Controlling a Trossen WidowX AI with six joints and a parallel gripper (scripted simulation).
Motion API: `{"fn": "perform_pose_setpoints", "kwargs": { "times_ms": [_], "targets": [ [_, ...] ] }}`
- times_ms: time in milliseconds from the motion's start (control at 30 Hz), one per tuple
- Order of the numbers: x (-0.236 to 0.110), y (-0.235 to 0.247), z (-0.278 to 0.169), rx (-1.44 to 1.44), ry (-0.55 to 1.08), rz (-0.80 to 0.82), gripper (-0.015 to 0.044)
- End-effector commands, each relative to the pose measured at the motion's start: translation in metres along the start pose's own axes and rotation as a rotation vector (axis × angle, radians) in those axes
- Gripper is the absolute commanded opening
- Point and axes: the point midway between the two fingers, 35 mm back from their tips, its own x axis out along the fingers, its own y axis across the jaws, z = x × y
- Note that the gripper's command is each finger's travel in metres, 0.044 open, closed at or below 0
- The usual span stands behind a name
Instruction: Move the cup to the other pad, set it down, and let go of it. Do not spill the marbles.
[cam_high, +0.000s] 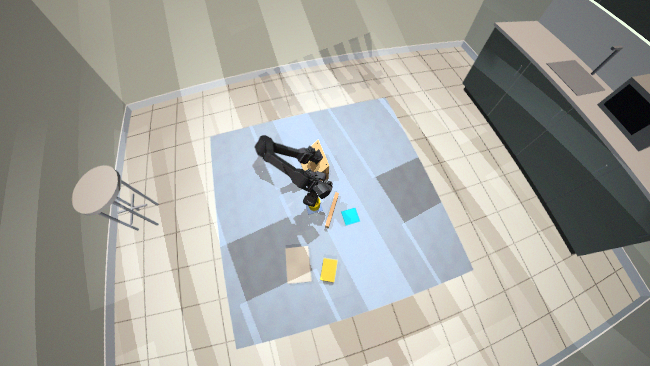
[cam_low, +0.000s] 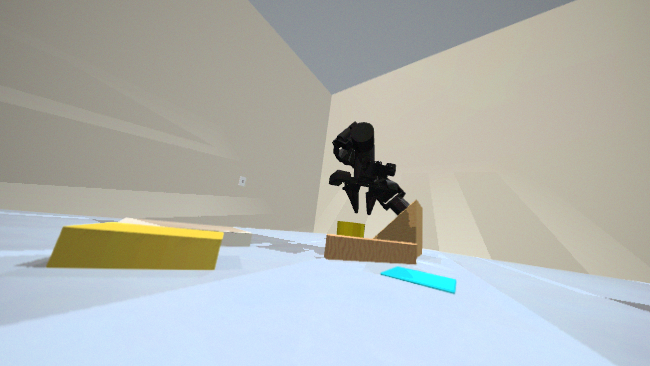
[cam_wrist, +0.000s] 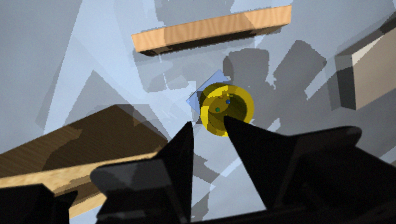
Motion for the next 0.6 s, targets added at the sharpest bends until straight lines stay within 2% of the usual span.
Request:
{"fn": "perform_pose_setpoints", "kwargs": {
  "times_ms": [0,567],
  "targets": [
    [0.000,0.001,-0.006,-0.102,0.073,-0.005,0.0167],
    [0.013,0.001,-0.005,-0.103,0.070,-0.004,0.0167]
  ]
}}
